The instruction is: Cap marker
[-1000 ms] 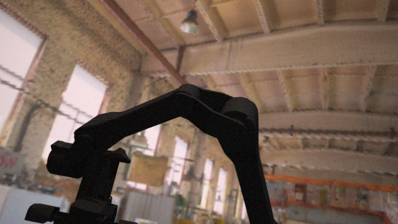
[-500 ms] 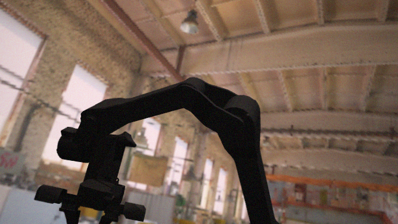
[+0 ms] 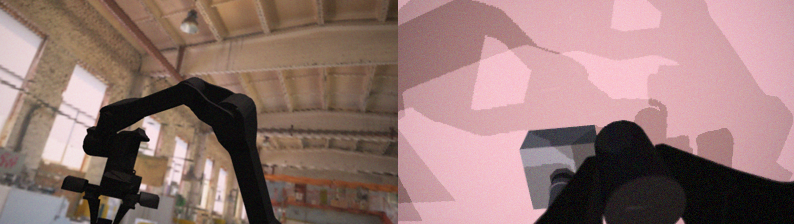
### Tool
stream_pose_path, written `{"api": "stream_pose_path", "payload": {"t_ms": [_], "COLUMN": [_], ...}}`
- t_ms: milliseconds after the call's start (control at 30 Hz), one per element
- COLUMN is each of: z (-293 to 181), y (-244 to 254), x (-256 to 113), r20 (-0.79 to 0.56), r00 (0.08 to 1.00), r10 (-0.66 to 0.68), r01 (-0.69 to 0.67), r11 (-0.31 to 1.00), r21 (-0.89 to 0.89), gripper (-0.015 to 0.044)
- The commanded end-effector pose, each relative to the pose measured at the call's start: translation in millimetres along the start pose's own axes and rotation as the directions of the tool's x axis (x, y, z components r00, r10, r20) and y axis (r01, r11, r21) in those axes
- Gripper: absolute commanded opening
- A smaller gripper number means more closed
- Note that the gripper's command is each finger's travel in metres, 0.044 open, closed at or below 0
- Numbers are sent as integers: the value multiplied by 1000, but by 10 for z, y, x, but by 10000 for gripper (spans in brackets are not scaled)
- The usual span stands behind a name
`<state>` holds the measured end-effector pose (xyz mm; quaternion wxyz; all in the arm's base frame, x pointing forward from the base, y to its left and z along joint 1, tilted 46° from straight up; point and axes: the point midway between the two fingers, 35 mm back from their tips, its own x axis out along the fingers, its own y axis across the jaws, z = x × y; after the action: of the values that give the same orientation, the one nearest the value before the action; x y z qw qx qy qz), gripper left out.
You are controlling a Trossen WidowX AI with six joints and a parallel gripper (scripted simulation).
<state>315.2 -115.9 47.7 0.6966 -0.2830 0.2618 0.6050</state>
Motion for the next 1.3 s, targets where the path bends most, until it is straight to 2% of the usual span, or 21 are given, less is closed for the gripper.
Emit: {"api": "stream_pose_path", "payload": {"t_ms": [0, 500, 1267], "z": [-128, -527, -527], "y": [89, 439, 431], "x": [-50, -241, 39], "r20": [-1, 12, 12], "r00": [1000, 1000, 1000], "r10": [6, 9, 8], "r01": [-6, -9, -8], "r11": [1000, 1000, 1000], "r21": [-1, -4, -5], "gripper": [0, 0, 0]}}
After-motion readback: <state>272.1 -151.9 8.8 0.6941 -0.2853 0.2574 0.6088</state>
